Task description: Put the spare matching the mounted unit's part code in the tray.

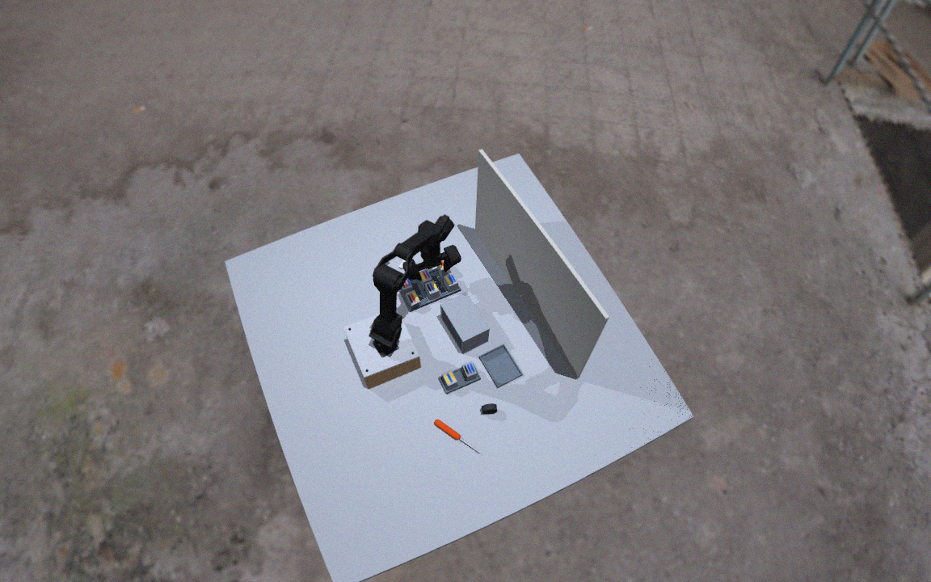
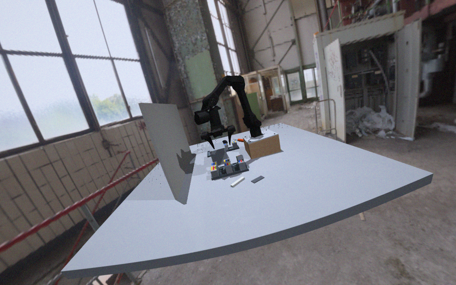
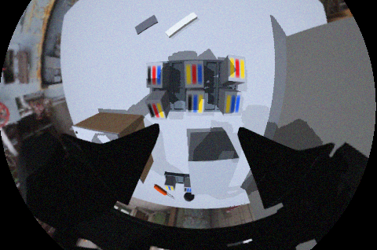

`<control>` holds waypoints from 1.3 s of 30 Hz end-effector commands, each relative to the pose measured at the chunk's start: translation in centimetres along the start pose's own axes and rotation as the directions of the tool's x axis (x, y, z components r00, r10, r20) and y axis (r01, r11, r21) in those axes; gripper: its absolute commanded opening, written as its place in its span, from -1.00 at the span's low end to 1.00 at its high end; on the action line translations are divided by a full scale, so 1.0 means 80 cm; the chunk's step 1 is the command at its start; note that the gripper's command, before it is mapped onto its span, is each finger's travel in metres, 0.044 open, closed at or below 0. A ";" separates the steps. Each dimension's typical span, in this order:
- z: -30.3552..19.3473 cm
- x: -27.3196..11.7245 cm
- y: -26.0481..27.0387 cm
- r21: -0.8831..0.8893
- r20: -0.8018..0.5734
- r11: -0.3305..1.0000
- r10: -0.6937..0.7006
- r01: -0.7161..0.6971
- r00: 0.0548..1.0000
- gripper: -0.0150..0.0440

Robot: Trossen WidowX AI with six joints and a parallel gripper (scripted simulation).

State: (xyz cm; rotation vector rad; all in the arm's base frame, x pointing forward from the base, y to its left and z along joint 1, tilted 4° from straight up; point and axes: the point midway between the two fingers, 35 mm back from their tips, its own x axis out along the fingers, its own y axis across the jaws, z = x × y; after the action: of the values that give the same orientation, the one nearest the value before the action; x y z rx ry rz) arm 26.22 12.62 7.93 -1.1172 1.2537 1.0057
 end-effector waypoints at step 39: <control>0.008 0.095 0.004 -0.018 -0.002 1.000 -0.005 0.005 1.000 0.53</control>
State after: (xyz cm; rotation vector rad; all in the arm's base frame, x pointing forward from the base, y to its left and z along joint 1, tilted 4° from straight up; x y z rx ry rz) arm 26.52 13.23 1.12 -1.1284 1.2404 1.0137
